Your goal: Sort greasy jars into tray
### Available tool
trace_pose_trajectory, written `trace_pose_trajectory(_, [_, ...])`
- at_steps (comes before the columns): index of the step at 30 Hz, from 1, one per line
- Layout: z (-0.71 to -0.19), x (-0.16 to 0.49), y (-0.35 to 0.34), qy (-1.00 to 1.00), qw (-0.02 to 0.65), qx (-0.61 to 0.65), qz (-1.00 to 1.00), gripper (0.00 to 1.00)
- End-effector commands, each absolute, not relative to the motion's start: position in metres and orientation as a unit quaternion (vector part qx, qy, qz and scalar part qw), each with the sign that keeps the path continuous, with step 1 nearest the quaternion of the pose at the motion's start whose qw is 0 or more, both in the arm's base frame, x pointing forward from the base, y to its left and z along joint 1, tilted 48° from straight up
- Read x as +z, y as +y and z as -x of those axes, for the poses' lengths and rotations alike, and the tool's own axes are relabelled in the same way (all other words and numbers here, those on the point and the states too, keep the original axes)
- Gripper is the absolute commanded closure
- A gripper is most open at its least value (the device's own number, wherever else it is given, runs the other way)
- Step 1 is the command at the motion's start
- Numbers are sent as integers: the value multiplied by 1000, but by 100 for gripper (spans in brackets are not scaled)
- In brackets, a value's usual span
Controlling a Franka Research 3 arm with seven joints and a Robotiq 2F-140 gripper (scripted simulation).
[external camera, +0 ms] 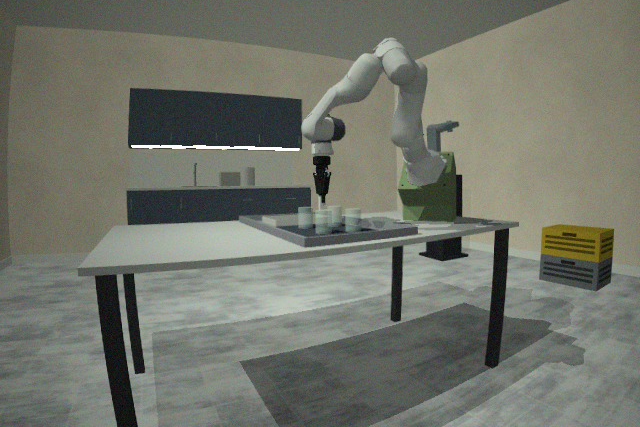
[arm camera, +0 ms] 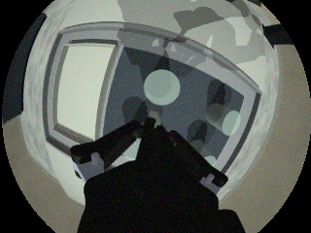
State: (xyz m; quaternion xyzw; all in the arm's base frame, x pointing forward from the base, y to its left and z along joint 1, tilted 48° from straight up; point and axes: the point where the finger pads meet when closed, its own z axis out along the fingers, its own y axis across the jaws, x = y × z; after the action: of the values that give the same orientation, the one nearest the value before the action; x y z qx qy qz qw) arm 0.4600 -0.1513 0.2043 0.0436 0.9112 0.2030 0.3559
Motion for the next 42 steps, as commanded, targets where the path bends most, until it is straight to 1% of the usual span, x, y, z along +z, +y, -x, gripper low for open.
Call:
trace_pose_trajectory(1, [-460, 204, -152, 912, 354, 202, -45, 100])
trace_pose_trajectory(20, [-460, 204, -152, 912, 354, 202, -45, 100])
trace_pose_trajectory(23, [-445, 219, -160, 912, 354, 202, -45, 100])
trace_pose_trajectory(25, [-445, 219, -160, 912, 354, 202, -45, 100])
trace_pose_trajectory(32, [-409, 255, -178, 912, 354, 202, -45, 100])
trace_pose_trajectory(34, [-409, 255, -178, 912, 354, 202, -45, 100])
trace_pose_trajectory(40, [-410, 278, -134, 912, 354, 202, -45, 100])
trace_pose_trajectory(42, [-410, 278, -134, 912, 354, 202, -45, 100])
